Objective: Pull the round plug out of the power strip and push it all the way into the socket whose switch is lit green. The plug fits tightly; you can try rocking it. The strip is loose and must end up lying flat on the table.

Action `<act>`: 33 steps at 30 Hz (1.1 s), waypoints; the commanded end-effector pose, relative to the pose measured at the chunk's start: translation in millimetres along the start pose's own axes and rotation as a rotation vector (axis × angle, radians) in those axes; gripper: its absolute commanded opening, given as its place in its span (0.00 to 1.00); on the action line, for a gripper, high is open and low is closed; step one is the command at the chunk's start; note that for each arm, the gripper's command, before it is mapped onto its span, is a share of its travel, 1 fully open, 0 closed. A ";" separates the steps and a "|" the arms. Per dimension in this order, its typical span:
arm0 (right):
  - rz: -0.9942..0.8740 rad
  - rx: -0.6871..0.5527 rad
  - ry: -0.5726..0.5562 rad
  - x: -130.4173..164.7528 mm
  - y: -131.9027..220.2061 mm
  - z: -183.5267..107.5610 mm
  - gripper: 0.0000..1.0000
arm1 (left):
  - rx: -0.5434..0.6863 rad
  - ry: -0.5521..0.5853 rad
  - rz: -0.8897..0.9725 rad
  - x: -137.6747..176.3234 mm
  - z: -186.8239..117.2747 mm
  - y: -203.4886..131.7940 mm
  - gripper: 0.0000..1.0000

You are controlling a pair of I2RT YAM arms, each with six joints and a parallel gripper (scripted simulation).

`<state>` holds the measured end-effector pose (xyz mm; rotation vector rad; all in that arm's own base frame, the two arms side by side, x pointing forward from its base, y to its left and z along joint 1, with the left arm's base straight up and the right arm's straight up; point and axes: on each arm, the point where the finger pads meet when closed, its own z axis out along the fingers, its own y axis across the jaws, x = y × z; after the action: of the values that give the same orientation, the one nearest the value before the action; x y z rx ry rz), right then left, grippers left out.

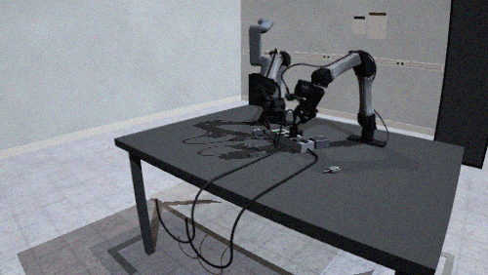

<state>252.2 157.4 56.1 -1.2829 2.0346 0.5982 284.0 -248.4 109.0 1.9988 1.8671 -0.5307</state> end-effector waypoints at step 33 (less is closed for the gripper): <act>-0.067 -0.011 -0.062 -20.3 -4.8 40.5 1.00 | -0.003 -0.009 0.012 -5.0 26.7 0.0 0.63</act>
<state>257.6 185.6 33.0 -1.3307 1.9837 0.6408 282.7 -260.7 97.2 2.0057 1.8430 -0.5335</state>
